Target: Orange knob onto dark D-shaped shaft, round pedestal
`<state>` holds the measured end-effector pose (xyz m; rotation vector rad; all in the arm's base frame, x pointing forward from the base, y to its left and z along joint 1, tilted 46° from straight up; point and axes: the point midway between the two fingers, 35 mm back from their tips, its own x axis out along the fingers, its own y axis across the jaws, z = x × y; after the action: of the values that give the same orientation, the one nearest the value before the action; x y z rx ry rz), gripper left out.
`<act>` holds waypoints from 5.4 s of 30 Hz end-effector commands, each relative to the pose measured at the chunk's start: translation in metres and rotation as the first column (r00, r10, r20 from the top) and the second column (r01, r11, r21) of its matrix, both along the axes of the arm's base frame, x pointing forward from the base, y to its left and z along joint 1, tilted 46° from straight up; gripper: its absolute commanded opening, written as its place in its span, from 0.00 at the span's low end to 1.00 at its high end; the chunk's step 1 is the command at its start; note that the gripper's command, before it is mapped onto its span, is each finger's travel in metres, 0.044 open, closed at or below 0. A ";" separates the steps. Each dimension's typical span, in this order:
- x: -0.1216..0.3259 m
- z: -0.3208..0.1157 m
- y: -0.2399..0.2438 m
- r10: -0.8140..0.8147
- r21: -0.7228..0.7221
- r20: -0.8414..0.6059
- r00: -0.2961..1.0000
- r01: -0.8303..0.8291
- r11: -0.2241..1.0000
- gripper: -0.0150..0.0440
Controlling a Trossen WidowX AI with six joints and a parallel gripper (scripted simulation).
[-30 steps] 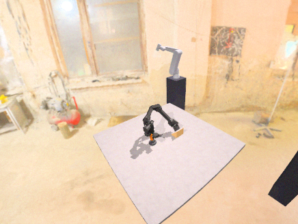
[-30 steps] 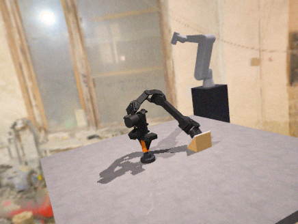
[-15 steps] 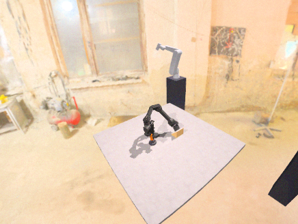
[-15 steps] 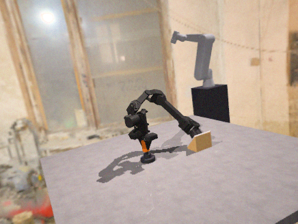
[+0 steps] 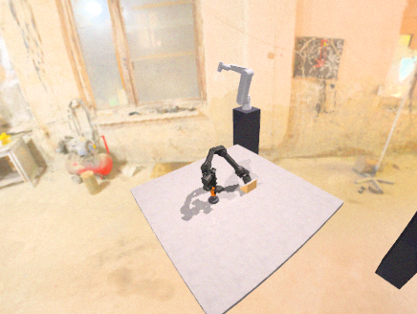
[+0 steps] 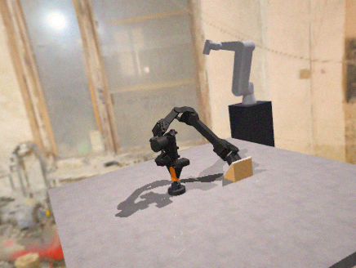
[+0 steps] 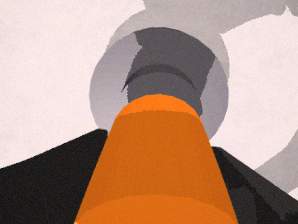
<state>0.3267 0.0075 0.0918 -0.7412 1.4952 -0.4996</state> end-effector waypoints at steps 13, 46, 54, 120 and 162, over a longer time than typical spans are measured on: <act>0.004 0.000 0.001 0.018 0.003 -0.017 1.000 -0.018 1.000 0.25; 0.002 -0.001 -0.001 0.018 0.002 -0.017 1.000 -0.018 1.000 0.25; 0.001 -0.003 -0.001 0.018 0.002 -0.017 1.000 -0.018 1.000 0.25; 0.007 0.002 0.001 0.055 0.002 -0.054 0.997 -0.055 0.998 0.25; 0.003 -0.004 -0.003 0.055 0.001 -0.054 0.997 -0.055 0.998 0.25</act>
<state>0.3300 0.0043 0.0887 -0.7971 1.5197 -0.4439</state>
